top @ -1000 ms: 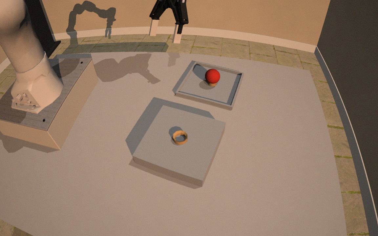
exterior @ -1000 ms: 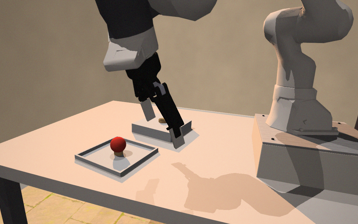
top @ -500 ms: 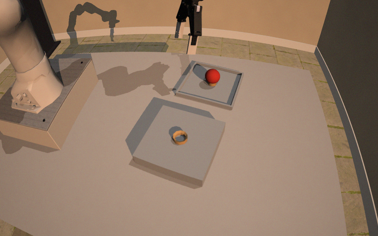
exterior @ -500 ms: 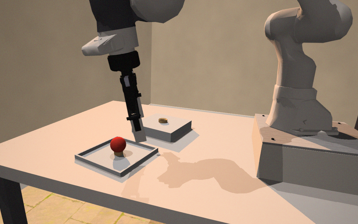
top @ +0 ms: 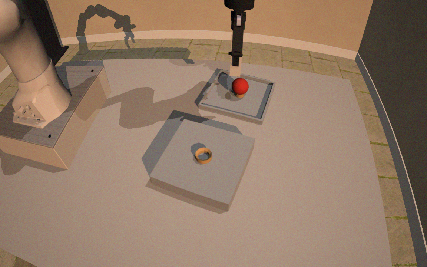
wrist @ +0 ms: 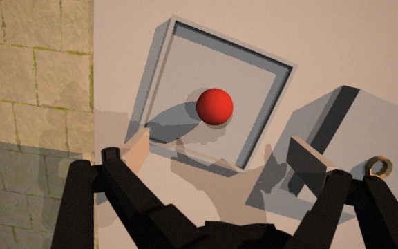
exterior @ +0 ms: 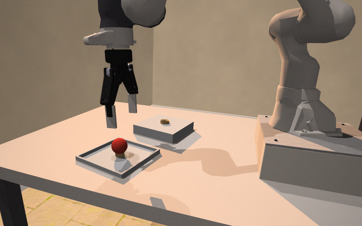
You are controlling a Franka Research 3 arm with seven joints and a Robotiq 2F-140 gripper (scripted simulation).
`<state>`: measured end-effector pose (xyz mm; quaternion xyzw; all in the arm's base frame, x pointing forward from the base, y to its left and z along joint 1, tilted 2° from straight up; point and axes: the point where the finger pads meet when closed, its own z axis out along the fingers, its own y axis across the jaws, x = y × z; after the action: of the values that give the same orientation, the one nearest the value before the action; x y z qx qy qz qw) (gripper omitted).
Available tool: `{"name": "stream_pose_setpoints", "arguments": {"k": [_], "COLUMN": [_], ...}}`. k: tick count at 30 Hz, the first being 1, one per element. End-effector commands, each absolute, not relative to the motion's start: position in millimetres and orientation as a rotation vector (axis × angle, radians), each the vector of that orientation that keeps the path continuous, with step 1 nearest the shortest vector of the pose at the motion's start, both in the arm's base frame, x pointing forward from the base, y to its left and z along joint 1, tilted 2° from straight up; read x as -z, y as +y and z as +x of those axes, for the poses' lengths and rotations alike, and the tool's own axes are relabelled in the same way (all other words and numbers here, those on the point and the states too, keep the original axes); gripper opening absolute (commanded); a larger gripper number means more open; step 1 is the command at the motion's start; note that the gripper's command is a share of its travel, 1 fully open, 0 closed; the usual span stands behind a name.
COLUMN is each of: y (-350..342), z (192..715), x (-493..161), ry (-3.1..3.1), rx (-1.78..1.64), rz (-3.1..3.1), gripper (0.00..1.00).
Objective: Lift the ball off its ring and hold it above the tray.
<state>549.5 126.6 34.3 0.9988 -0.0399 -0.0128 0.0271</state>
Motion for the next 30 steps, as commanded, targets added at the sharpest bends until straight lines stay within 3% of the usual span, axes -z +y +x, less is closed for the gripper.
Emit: {"name": "stream_pose_setpoints", "arguments": {"k": [1,20,30], "y": [124,124,121], "z": [565,565,567], "x": [-34,-25,66], "ry": [-0.256,-0.255,-0.255], "rx": [-0.036,-0.035,-0.033], "rz": [3.099,3.099,3.099], "gripper": [1.0,1.0,1.0]}}
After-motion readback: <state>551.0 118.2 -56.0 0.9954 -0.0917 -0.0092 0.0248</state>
